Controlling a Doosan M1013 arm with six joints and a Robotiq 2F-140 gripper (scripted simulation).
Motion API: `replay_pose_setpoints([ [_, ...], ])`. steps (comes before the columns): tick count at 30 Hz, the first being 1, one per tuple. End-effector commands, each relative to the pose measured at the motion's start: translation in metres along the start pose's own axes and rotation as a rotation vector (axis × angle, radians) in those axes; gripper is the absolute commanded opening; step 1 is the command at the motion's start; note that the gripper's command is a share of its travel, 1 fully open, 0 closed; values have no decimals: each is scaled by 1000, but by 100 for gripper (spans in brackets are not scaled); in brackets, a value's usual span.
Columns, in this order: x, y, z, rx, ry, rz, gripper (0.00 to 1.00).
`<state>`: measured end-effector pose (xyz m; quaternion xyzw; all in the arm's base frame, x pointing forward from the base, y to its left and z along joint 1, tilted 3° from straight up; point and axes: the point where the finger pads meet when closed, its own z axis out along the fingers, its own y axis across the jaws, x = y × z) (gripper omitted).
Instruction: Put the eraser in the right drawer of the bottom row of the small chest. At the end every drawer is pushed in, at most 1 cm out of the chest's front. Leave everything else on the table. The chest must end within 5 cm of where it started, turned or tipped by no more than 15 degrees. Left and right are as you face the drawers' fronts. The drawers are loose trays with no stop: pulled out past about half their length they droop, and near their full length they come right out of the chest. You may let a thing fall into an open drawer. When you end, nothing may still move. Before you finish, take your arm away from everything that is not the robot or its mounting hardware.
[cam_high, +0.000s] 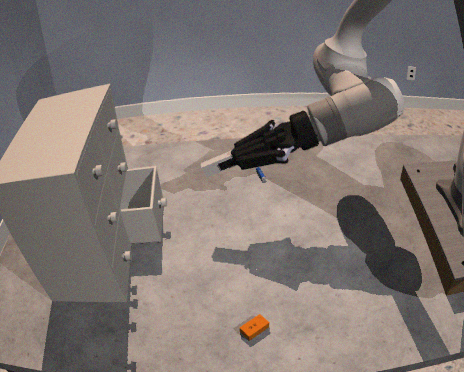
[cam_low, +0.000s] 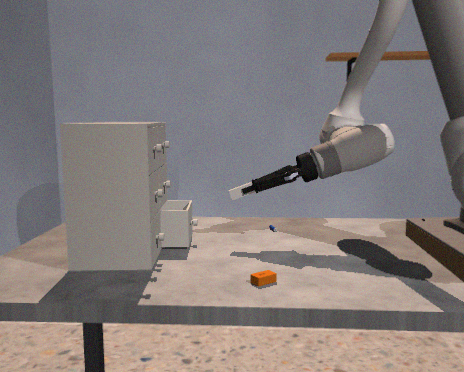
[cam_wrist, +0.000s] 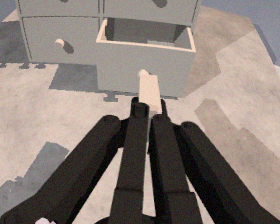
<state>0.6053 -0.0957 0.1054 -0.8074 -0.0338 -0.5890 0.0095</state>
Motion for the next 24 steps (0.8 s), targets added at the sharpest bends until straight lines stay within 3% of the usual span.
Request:
replay_pose_setpoints([
  [1, -5, 0, 7, 0, 1, 0, 0],
  [14, -46, 0, 63, 0, 1, 0, 0],
  [24, -52, 0, 71, 0, 1, 0, 0],
])
